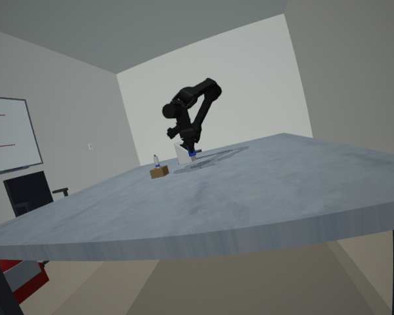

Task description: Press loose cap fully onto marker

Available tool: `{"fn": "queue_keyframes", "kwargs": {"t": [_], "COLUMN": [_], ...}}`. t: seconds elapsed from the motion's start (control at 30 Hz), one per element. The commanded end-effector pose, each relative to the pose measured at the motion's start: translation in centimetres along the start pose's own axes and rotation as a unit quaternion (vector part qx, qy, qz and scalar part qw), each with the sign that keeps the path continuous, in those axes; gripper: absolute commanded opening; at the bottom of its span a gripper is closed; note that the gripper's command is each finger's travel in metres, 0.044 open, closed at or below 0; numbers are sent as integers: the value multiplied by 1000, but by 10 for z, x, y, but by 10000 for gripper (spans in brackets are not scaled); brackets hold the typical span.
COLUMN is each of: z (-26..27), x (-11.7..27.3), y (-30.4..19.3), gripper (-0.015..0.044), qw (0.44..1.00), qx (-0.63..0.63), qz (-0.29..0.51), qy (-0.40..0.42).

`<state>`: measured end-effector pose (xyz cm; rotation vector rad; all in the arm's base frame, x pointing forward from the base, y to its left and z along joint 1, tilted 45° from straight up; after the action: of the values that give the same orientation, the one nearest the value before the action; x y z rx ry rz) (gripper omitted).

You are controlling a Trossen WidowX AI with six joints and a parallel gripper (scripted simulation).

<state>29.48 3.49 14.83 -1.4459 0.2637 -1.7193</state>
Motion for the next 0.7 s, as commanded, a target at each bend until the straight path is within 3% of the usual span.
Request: {"fn": "queue_keyframes", "kwargs": {"t": [0.0,0.67], "z": [0,-20], "x": [6,35], "y": [7,85], "gripper": [0,0], "qw": [1000,1000], "qx": [2,1], "qz": [-6,-19], "qy": [1,-3]}}
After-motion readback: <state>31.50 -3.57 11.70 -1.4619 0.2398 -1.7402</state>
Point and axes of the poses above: the point midway between the two fingers, 35 mm back from their tips, its own x axis back along the fingers, its own z axis across the jaws, y = z × x, the point moved 7 cm from there along x, back along the fingers, and after that the axes turned 6 degrees about x, right-handed, at the moved point
